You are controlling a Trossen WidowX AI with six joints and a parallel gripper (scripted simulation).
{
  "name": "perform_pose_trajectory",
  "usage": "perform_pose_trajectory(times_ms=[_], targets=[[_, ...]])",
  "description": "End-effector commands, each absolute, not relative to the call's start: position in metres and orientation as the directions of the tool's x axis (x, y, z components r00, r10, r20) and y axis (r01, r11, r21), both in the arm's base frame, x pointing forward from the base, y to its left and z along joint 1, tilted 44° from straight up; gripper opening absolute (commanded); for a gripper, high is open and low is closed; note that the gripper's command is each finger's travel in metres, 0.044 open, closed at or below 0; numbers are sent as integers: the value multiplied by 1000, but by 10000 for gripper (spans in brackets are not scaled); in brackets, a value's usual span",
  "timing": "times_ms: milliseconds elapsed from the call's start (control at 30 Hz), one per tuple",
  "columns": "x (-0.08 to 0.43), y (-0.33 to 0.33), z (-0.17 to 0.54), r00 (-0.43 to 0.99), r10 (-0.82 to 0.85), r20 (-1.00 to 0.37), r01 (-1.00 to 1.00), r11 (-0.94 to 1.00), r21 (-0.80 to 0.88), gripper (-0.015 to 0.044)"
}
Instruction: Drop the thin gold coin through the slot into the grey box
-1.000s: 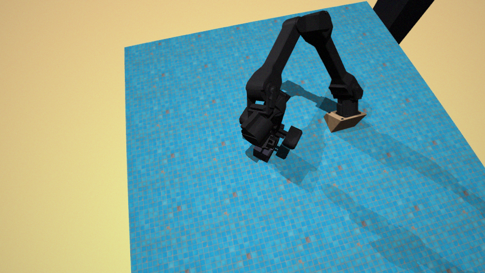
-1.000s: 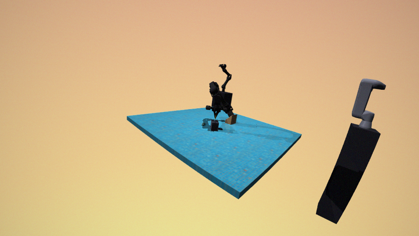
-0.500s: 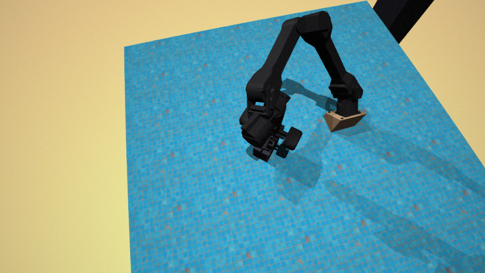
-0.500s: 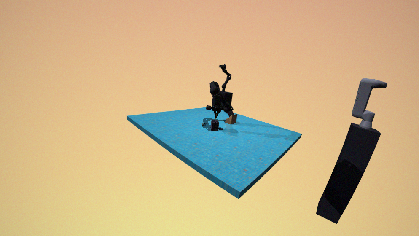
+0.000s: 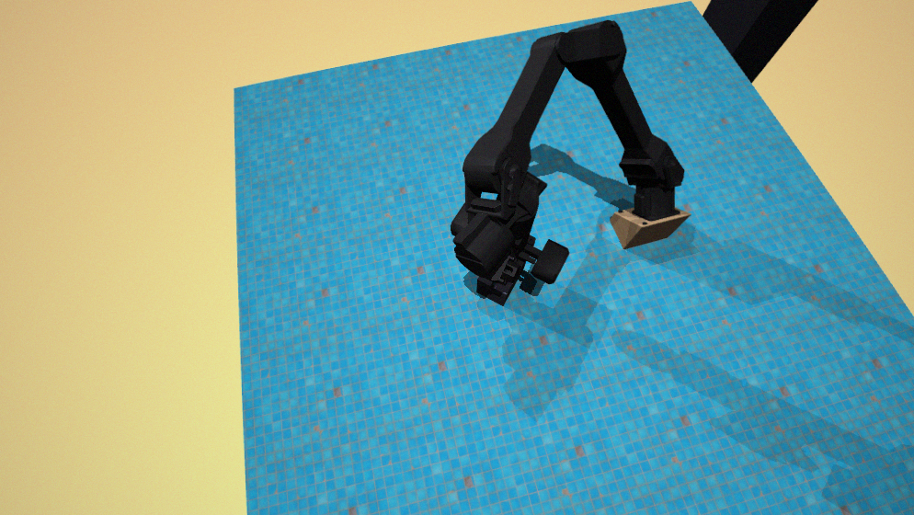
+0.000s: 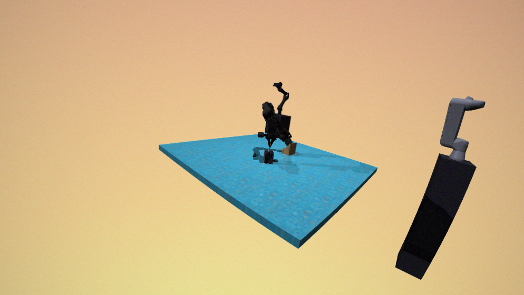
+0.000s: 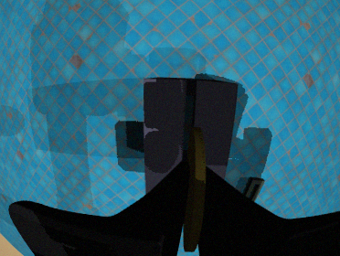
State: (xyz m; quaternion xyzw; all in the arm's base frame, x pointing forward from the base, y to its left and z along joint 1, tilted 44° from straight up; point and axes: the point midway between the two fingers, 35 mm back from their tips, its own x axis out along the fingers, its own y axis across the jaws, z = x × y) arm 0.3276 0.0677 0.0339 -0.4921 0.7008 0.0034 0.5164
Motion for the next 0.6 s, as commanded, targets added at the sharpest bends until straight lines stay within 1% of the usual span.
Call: perform_pose_trajectory(times_ms=[0, 567], targets=[[326, 66, 31, 15, -689, -724, -700, 510, -500, 0], [326, 61, 27, 15, -689, -724, -699, 510, -500, 0]])
